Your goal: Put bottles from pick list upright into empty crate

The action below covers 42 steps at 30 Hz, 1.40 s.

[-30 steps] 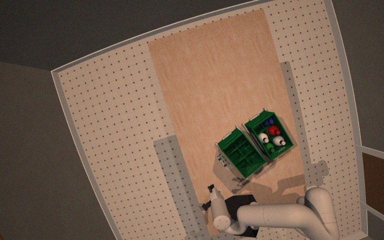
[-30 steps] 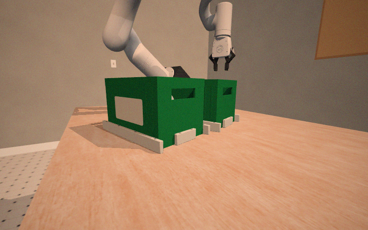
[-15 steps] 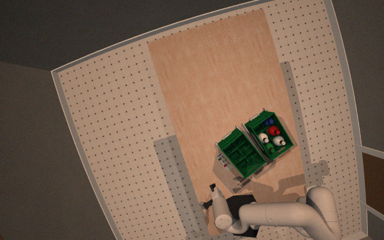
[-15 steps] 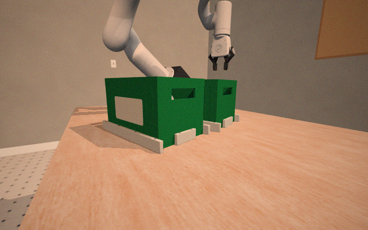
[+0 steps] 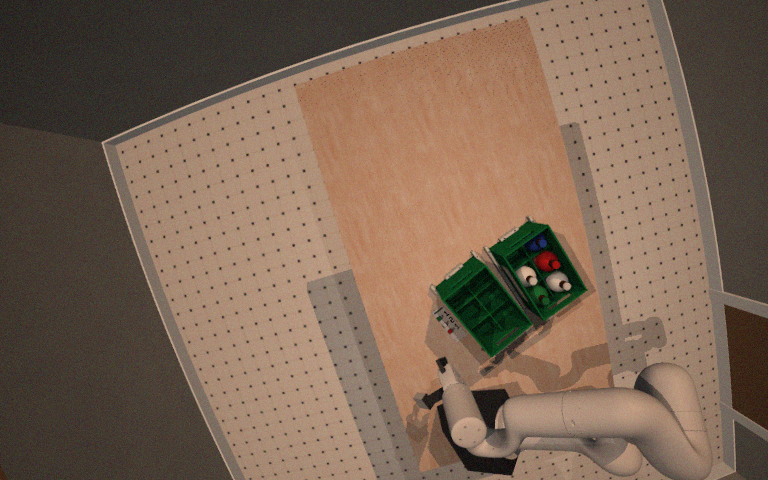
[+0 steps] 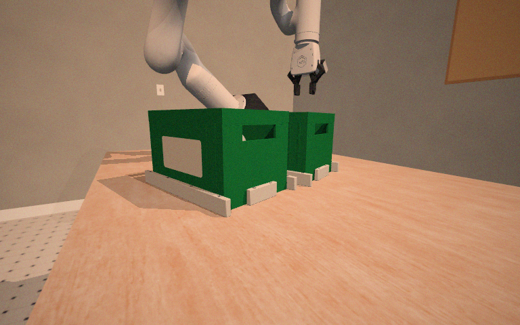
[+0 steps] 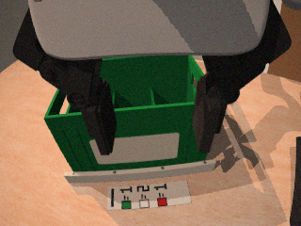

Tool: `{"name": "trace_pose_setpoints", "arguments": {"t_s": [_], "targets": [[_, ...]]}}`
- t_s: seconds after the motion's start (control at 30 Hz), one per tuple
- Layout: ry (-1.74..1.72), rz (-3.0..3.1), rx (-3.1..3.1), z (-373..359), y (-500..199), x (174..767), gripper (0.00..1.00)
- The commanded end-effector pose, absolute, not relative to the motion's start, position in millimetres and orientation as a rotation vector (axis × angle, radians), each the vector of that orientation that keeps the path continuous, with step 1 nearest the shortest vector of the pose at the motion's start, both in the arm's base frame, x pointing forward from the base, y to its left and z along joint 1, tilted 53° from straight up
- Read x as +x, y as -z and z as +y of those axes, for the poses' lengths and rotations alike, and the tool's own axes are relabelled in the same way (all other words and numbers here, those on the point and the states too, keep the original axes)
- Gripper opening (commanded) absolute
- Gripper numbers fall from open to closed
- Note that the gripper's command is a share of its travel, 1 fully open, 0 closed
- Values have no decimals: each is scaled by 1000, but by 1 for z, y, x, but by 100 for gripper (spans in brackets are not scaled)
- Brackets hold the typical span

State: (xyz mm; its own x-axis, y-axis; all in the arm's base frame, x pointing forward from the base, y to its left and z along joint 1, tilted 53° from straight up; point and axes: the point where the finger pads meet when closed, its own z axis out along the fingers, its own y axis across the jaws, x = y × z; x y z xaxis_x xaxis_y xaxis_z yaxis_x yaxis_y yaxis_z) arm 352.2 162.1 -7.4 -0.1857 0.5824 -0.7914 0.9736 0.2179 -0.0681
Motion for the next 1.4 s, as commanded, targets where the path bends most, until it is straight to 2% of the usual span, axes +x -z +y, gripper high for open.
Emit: {"name": "trace_pose_setpoints", "arguments": {"t_s": [0.0,1.37], "targets": [[784,1860,1438,154,-13,358,65],[784,1860,1438,83,-173,402,65]]}}
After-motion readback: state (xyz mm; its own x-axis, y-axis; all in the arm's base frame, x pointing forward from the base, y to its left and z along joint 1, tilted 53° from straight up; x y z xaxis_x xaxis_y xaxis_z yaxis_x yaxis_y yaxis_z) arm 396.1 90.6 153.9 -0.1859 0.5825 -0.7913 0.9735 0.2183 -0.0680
